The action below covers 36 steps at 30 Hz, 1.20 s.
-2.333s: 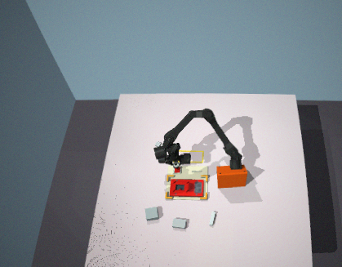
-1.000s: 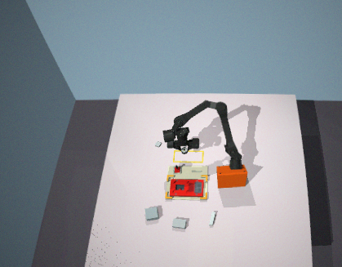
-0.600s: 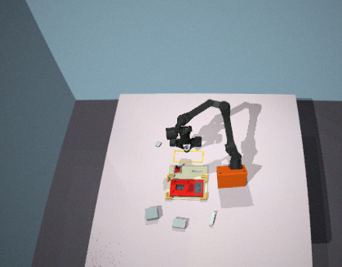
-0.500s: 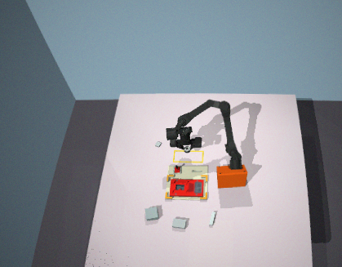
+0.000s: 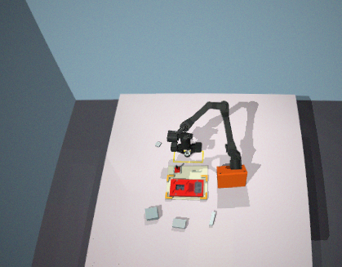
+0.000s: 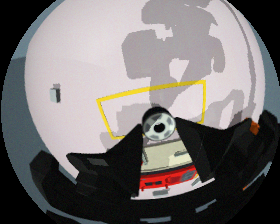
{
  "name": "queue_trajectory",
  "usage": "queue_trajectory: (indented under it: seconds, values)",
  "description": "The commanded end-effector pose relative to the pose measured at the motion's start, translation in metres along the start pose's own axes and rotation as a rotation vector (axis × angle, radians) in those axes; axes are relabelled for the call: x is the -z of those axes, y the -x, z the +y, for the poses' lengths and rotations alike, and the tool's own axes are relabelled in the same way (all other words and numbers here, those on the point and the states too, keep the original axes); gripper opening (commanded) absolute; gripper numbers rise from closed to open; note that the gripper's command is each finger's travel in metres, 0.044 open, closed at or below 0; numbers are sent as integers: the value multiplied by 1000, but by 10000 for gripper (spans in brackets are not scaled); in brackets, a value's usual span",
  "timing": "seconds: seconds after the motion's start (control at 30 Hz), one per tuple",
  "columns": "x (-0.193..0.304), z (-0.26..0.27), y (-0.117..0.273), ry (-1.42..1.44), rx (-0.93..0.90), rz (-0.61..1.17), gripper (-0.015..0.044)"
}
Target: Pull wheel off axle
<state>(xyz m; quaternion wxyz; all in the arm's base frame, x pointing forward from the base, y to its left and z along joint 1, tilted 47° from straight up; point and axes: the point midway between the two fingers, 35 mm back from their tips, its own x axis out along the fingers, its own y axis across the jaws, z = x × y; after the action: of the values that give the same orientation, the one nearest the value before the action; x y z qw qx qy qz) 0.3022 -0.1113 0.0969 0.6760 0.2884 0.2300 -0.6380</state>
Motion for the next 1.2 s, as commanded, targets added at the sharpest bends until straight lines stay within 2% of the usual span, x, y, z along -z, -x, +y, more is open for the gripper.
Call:
queue_trajectory:
  seconds: [0.0,0.23,0.6,0.83,0.97,1.03,1.13,1.17]
  values:
    - [0,-3,-23,9,4,-1,0]
    - [0,-4,-30,9,4,-4,0]
    - [-1,-4,-24,4,7,-6,289]
    - [-1,-3,31,9,5,-1,300]
    - [-1,-3,33,9,5,-1,300]
    - [7,-7,31,17,1,9,352]
    - [24,-35,53,17,5,18,431]
    - [29,-46,60,17,6,17,440]
